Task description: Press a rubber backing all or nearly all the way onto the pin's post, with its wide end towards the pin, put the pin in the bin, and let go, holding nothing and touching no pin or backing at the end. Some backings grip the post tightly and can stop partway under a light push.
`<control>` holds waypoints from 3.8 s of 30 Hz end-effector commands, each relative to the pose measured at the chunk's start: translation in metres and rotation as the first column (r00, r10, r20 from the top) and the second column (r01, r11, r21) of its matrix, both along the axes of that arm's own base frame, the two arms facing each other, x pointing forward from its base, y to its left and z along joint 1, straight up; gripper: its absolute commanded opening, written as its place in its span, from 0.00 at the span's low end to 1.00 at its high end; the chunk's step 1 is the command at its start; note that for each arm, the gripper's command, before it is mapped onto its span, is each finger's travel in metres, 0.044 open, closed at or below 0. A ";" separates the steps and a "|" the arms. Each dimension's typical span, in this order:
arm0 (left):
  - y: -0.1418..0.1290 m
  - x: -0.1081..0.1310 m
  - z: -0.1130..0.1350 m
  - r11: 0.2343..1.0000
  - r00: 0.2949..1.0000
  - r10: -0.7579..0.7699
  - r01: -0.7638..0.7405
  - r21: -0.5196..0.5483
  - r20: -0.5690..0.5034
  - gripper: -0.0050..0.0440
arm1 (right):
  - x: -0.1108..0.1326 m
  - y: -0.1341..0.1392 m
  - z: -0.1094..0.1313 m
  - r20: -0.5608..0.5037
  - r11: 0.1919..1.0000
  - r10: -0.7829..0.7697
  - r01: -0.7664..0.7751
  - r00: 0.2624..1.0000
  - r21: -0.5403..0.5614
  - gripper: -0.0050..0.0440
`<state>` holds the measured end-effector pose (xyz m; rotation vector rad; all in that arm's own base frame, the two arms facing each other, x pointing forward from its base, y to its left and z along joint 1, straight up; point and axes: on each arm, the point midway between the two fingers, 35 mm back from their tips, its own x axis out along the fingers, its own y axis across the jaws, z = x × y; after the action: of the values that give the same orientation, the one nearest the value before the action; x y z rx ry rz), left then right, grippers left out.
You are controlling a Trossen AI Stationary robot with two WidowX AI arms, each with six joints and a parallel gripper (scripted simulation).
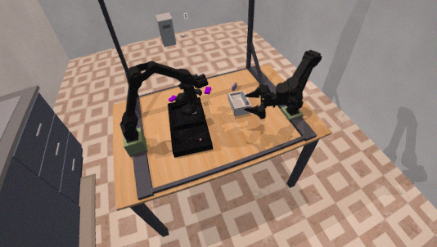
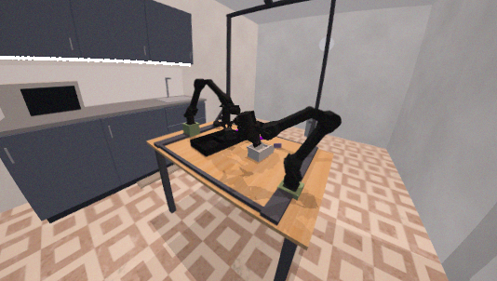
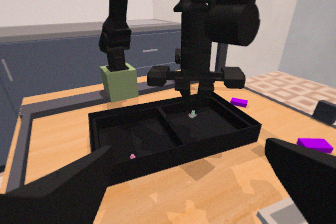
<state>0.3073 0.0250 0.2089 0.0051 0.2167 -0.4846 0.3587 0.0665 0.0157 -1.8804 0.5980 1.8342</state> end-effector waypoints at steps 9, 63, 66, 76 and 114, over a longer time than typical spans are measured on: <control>-0.013 -0.029 0.050 0.944 0.942 0.330 -0.328 0.044 -0.055 1.00 | 0.094 -0.128 0.010 0.102 0.997 -0.063 0.067 0.993 -0.038 0.00; 0.001 -0.117 0.015 0.795 0.747 0.606 -0.576 0.190 -0.273 1.00 | 0.104 -0.250 -0.063 -0.024 0.996 0.086 -0.087 0.996 -0.013 0.00; 0.001 -0.117 0.015 0.795 0.747 0.606 -0.576 0.190 -0.273 1.00 | 0.104 -0.250 -0.066 -0.025 0.996 0.086 -0.087 0.996 -0.012 0.00; 0.001 -0.117 0.015 0.795 0.747 0.606 -0.576 0.190 -0.273 1.00 | 0.104 -0.250 -0.071 -0.028 0.996 0.087 -0.087 0.996 -0.011 0.00; 0.001 -0.117 0.015 0.795 0.747 0.606 -0.576 0.190 -0.273 1.00 | 0.113 -0.254 -0.039 0.021 0.996 0.087 -0.086 0.996 -0.035 0.41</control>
<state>0.1907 0.0257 0.2189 -0.0486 0.5568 0.1748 0.4583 -0.1824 -0.0593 -1.8959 0.5470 1.9346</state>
